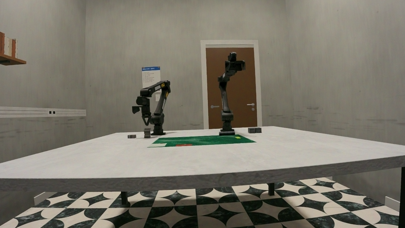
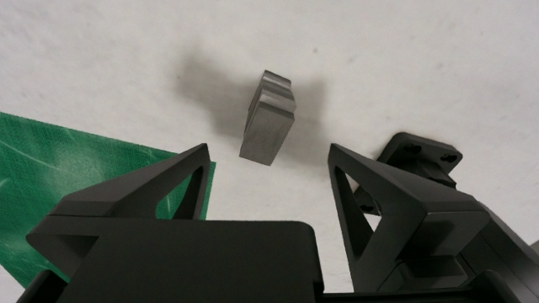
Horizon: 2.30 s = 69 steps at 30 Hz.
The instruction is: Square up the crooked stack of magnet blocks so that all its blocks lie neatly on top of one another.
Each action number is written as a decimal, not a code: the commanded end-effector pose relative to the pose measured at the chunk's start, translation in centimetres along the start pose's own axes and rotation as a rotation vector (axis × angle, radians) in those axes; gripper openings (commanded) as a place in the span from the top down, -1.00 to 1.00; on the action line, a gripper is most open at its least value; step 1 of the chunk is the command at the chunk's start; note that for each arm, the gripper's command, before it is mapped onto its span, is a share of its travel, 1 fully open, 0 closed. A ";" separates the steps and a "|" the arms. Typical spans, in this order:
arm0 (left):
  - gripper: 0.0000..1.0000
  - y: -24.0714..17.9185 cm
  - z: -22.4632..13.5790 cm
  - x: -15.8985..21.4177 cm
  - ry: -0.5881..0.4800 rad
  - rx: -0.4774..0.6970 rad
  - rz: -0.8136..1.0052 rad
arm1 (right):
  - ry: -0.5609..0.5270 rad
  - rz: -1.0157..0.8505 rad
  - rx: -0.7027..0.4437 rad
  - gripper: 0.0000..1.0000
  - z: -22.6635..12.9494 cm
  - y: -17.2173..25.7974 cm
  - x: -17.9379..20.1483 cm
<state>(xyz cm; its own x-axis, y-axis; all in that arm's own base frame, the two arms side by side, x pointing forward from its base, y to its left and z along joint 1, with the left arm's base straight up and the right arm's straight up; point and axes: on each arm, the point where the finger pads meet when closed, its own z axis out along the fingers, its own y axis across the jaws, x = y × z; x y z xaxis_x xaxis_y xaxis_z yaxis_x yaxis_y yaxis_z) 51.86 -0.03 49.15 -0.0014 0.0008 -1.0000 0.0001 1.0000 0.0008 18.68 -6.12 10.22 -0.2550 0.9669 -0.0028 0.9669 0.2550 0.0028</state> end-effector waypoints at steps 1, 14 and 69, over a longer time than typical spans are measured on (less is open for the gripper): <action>-1.00 -0.2 -0.1 -2.6 -0.048 0.003 -0.016 | -0.032 -0.136 -0.051 -0.57 -2.0 1.8 -1.1; -1.00 -0.2 -0.1 -2.6 -0.048 0.003 -0.016 | -0.036 -0.394 -0.046 -0.57 -2.0 2.1 -1.2; -1.00 -0.2 -0.1 -2.6 -0.048 0.003 -0.016 | -0.002 -1.172 -0.006 -0.57 0.9 0.5 -0.1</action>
<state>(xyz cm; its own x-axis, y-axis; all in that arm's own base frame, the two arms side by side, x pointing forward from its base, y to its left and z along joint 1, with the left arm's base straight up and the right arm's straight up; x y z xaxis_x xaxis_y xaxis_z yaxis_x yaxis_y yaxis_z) 51.86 -0.03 49.15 -0.0014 0.0008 -1.0000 0.0001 1.0000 0.0008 18.81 -6.07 10.11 -0.9874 0.1582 -0.0032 0.1582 0.9874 0.0030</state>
